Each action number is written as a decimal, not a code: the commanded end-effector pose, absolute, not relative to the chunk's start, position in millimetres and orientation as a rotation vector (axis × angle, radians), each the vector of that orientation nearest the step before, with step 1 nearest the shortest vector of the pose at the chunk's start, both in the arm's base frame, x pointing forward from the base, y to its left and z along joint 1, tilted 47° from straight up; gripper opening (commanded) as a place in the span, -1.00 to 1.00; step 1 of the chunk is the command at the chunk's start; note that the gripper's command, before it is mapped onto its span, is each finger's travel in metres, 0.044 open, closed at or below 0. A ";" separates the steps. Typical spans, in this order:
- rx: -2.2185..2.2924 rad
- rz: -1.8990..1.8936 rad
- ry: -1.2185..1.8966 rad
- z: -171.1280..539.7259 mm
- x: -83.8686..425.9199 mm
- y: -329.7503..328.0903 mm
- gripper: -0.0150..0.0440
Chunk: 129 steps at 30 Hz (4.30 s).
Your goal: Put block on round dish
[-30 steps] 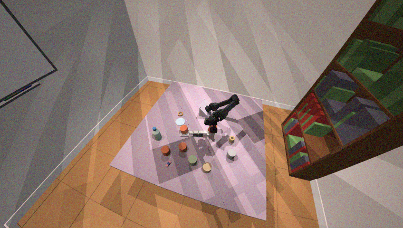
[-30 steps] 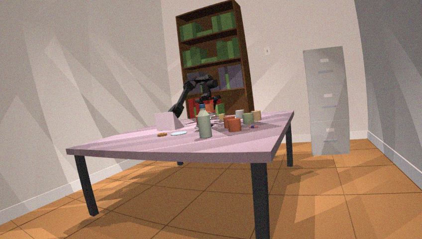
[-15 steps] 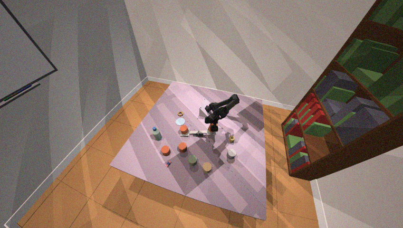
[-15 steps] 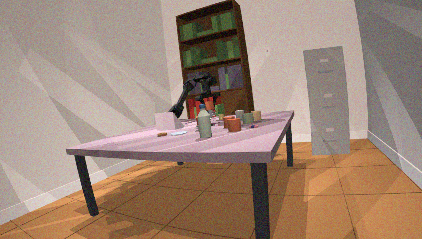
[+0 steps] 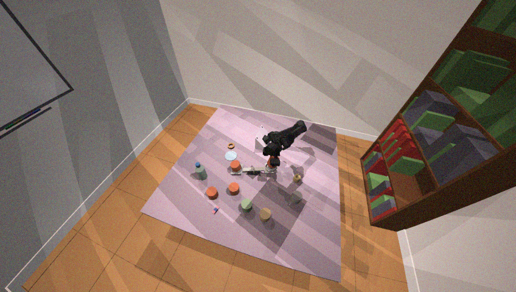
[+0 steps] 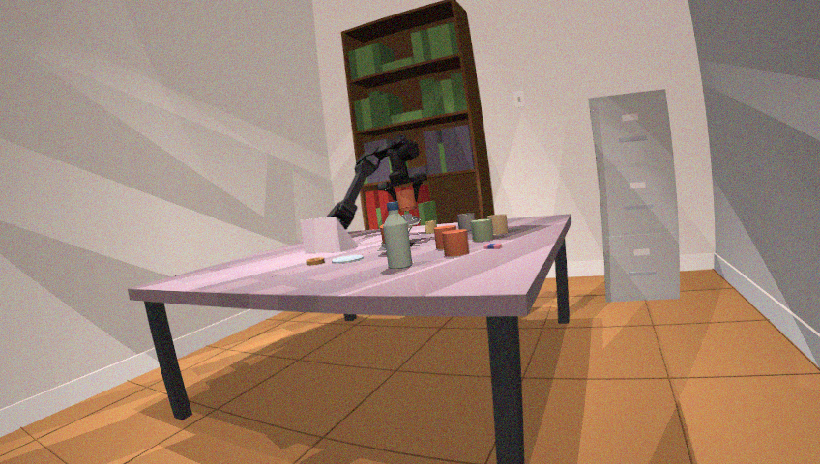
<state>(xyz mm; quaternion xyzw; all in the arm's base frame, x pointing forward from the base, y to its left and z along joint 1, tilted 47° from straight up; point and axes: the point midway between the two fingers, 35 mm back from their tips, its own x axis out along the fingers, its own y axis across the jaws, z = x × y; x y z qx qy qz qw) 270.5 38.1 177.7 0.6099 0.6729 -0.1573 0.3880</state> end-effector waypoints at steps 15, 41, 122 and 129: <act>1.559 -0.400 1.669 195.3 268.0 22.0 -0.49; 1.568 -0.409 1.674 195.1 267.4 21.2 -0.49; 1.470 -0.365 1.857 218.1 194.7 157.2 -0.49; 1.470 -0.364 1.856 202.6 193.2 173.6 -0.49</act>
